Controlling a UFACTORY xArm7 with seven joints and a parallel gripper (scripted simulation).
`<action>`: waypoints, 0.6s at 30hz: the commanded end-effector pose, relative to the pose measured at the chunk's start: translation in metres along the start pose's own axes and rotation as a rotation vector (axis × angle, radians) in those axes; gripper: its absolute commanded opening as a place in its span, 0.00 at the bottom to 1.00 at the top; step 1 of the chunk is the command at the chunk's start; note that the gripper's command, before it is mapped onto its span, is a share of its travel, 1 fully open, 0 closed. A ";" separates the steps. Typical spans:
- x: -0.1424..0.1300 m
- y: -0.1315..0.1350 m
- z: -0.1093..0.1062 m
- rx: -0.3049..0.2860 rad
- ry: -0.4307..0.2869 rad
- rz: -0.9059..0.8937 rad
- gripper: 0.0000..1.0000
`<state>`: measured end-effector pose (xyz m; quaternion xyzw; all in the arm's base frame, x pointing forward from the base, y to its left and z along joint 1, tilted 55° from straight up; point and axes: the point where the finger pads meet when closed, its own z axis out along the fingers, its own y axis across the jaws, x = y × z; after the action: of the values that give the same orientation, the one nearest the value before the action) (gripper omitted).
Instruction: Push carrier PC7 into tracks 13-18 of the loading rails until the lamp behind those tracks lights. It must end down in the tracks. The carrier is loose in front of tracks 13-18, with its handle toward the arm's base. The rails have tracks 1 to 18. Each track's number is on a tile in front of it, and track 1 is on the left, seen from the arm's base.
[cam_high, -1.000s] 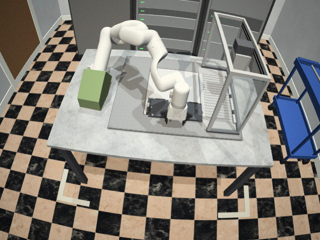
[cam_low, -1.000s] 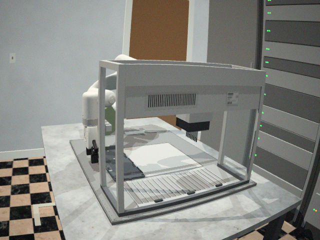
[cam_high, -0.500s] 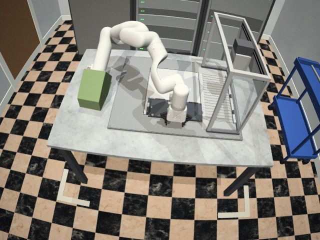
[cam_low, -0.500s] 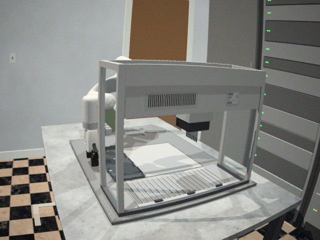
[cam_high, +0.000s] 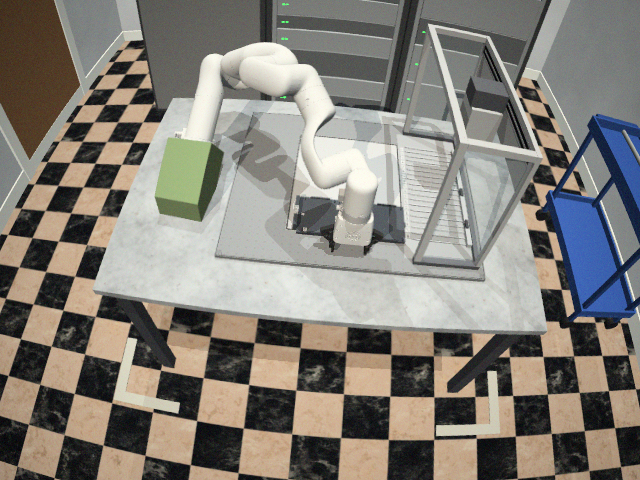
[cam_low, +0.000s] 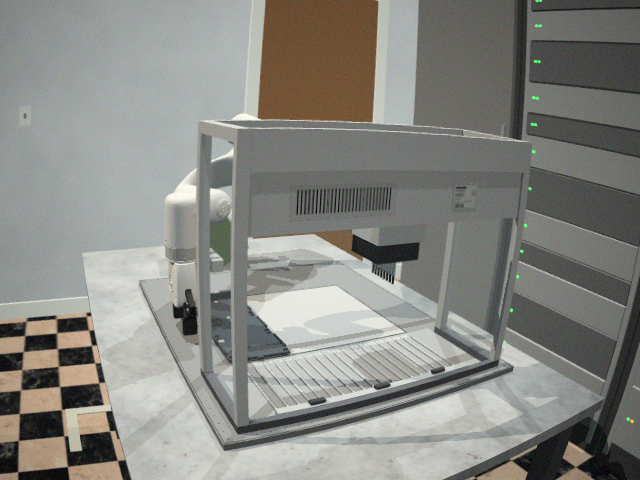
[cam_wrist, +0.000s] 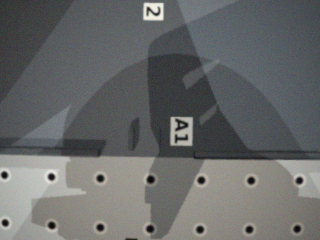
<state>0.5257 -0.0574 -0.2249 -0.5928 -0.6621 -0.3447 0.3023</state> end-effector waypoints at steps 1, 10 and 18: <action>-0.001 0.001 0.000 -0.004 -0.005 0.000 1.00; -0.001 0.001 0.004 -0.004 -0.005 0.000 1.00; -0.001 0.001 0.010 -0.004 -0.005 0.000 1.00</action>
<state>0.5258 -0.0488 -0.2311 -0.5929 -0.6621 -0.3447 0.3023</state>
